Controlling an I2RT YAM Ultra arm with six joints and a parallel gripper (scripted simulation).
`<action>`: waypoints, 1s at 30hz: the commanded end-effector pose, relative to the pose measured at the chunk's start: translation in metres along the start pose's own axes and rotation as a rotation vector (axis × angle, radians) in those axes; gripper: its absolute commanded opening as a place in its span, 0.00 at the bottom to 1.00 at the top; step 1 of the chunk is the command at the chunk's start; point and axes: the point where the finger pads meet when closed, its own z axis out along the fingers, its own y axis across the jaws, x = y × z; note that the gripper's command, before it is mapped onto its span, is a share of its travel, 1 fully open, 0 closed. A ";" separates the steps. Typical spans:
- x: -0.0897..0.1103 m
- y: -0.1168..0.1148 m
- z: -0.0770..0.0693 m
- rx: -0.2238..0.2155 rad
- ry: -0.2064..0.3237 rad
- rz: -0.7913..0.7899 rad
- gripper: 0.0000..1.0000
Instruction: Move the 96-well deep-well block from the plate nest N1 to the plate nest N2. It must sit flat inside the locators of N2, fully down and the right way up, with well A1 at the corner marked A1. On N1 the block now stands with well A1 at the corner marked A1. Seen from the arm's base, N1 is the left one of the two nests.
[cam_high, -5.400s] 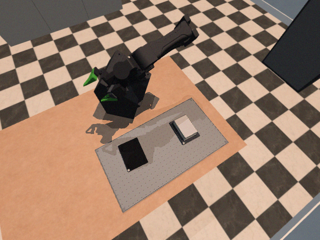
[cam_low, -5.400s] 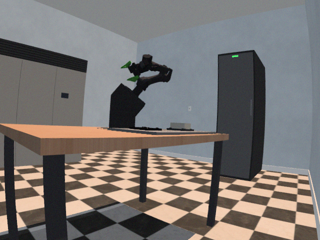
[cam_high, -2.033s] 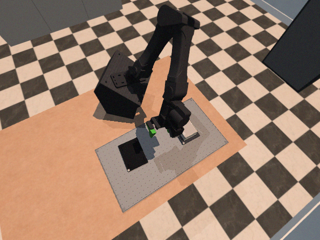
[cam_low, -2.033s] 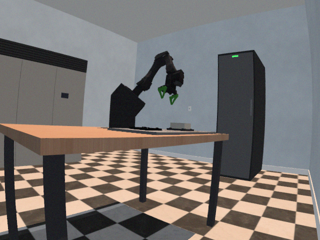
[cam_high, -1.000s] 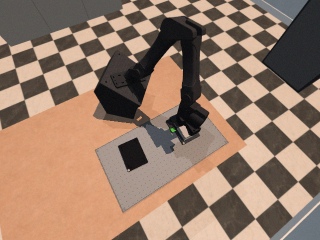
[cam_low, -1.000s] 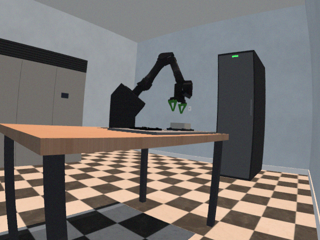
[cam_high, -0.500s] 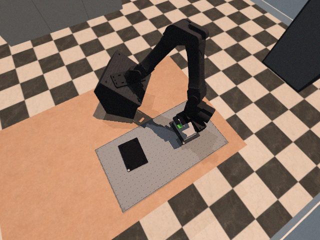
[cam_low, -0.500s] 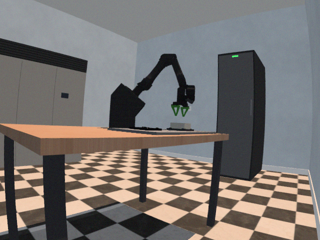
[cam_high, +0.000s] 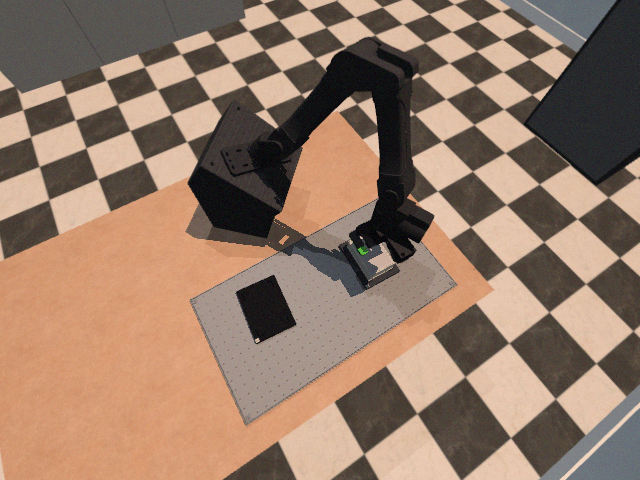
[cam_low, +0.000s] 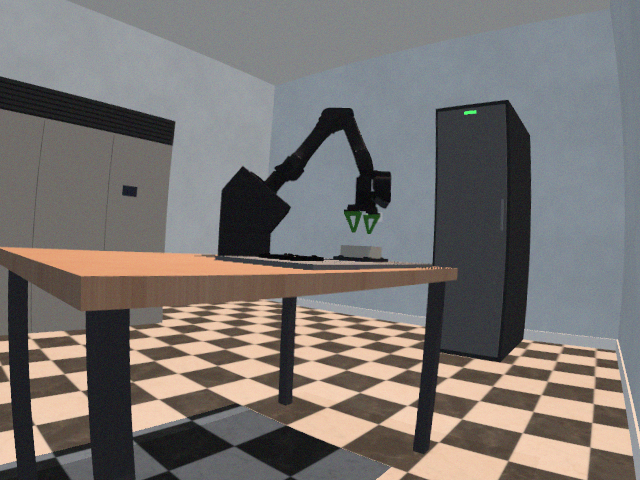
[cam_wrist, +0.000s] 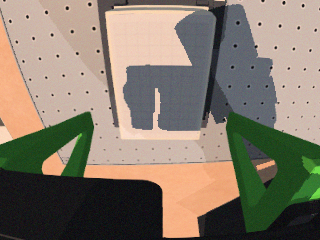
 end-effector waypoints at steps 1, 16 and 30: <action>-0.005 0.001 -0.003 -0.001 -0.017 0.000 1.00; -0.005 0.001 0.002 -0.001 -0.017 0.000 1.00; -0.005 0.001 0.022 -0.001 -0.017 0.000 1.00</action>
